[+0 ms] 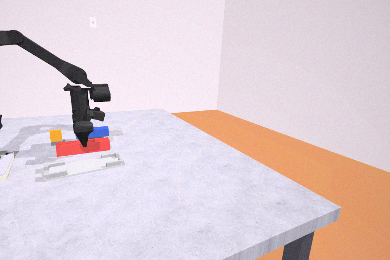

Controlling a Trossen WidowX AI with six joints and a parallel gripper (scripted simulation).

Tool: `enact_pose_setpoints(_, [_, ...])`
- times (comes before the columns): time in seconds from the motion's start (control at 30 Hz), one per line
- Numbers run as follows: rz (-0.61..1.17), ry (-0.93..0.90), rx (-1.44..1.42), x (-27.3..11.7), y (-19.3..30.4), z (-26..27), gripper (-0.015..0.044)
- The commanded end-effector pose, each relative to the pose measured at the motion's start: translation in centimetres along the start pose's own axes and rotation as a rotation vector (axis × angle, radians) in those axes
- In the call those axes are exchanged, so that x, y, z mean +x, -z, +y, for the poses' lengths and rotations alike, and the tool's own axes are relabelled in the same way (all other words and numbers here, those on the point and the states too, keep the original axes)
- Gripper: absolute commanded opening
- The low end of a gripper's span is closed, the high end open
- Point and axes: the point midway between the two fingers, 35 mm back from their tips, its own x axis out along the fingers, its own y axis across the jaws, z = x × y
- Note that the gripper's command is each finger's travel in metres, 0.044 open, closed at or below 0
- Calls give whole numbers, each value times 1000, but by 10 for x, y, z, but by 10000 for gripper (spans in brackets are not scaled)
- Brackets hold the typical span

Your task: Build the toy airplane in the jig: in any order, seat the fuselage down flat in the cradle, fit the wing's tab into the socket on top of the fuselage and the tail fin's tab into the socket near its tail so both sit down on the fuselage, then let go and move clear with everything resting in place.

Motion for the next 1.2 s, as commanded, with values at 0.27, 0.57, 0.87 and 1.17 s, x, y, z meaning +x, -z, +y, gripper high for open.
enact_pose_setpoints(0.27, [0, 5, 6, 20, 1, -1, 440])
enact_pose_setpoints(0.57, [0, 5, 6, 27, 1, -1, 361])
enact_pose_setpoints(0.87, [0, 5, 6, 27, 1, -1, 164])
enact_pose_setpoints(1.17, [-1, 5, 6, 23, 0, -1, 26])
